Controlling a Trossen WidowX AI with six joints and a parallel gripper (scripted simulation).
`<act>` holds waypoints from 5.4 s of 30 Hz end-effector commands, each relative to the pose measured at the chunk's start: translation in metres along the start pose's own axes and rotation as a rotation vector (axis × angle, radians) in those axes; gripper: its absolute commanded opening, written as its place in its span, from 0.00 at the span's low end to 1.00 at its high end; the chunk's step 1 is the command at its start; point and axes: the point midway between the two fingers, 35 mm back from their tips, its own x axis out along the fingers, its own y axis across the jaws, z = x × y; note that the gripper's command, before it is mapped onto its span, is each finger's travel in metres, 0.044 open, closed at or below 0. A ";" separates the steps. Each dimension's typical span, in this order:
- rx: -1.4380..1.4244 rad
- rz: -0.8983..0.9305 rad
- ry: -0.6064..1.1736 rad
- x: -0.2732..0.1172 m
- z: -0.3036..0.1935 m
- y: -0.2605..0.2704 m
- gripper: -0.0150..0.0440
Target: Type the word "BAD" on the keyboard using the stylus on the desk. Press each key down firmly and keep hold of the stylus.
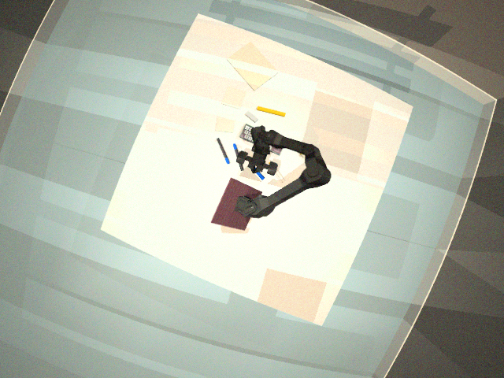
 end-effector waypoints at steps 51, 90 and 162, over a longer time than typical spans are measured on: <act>0.004 -0.011 -0.006 0.004 0.003 -0.002 0.25; 0.004 -0.011 -0.006 0.004 0.003 -0.002 0.25; 0.006 -0.010 -0.008 -0.027 0.055 -0.002 0.25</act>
